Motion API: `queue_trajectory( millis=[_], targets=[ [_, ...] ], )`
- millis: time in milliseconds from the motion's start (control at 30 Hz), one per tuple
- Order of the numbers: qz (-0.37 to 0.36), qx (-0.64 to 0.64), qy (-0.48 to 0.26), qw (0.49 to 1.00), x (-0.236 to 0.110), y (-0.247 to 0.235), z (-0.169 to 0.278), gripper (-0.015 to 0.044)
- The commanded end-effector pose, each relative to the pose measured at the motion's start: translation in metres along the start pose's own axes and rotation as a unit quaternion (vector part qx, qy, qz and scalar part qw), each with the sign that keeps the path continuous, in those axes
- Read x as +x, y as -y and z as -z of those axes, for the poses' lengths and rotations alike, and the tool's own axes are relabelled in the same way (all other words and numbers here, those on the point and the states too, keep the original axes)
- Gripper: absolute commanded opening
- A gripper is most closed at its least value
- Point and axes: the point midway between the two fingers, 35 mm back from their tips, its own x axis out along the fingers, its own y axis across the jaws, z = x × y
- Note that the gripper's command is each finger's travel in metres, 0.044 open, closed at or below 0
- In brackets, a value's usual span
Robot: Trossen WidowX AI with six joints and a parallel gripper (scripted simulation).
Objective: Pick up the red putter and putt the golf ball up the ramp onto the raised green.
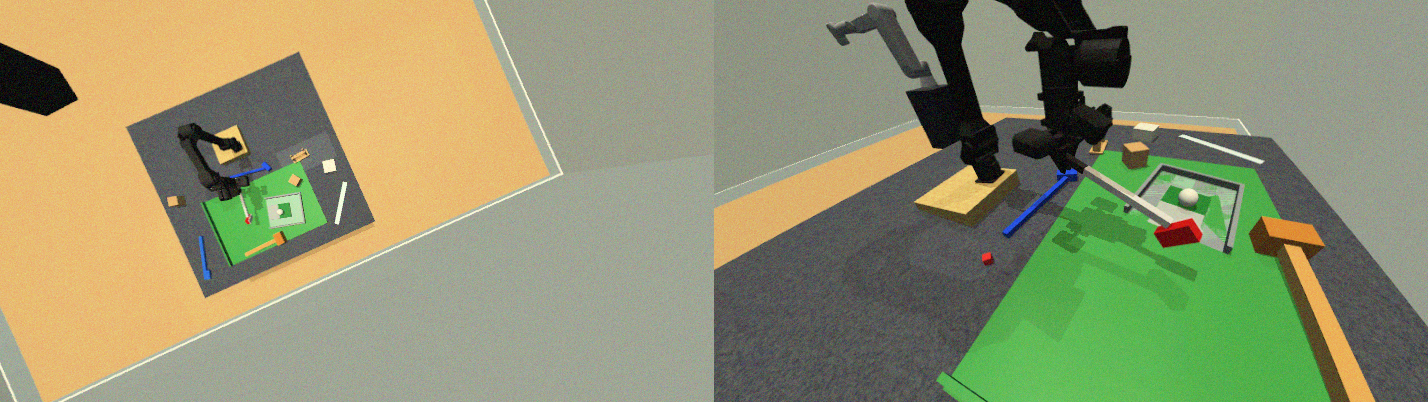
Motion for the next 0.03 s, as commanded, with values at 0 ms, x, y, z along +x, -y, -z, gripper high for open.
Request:
queue_trajectory(
  millis=[0],
  targets=[
    [0.000,0.000,0.002,1.000,0.0002,-0.0001,-0.0010,0.0000]
  ],
)
